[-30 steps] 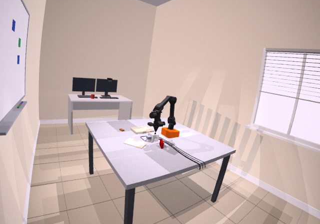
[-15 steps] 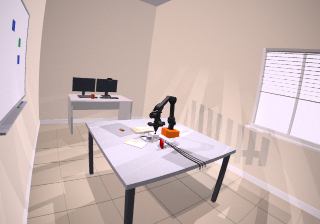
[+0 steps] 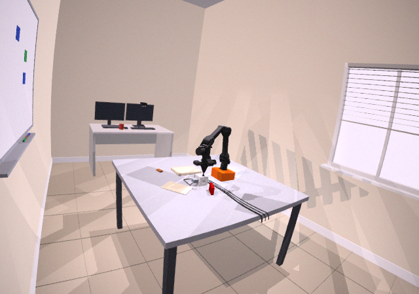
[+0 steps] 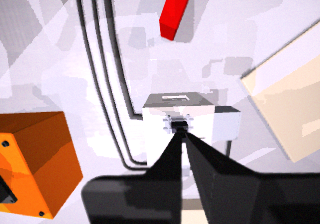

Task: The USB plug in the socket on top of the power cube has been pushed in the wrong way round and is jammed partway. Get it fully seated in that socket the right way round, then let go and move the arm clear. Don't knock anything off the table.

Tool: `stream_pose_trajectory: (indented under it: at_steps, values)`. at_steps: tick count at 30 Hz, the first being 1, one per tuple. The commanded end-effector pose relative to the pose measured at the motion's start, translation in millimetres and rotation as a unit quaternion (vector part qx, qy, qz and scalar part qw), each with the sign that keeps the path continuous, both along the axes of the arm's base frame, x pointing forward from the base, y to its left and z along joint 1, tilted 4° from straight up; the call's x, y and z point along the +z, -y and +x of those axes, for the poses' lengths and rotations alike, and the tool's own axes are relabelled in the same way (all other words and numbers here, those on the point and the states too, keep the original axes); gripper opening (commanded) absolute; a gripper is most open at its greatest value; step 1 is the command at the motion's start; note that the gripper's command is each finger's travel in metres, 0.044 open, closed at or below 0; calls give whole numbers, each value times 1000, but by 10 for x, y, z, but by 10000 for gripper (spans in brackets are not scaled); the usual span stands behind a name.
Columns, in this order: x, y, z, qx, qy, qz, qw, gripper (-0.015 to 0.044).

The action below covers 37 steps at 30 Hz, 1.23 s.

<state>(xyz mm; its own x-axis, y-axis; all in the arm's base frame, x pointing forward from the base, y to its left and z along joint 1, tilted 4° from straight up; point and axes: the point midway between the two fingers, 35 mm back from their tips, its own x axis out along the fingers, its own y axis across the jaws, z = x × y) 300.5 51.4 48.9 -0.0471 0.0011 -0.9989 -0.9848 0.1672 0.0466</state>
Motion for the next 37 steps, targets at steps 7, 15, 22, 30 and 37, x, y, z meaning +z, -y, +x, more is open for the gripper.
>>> stream_pose_trajectory:
  at_steps: [7,15,22,30,37]
  values:
    - [0,0,0,0,0,0,1000,79]
    - [0,0,0,0,0,0,1000,95]
    - [0,0,0,0,0,0,1000,95]
    - [40,0,4,0,1,0,1000,95]
    - [110,0,8,0,1,0,1000,95]
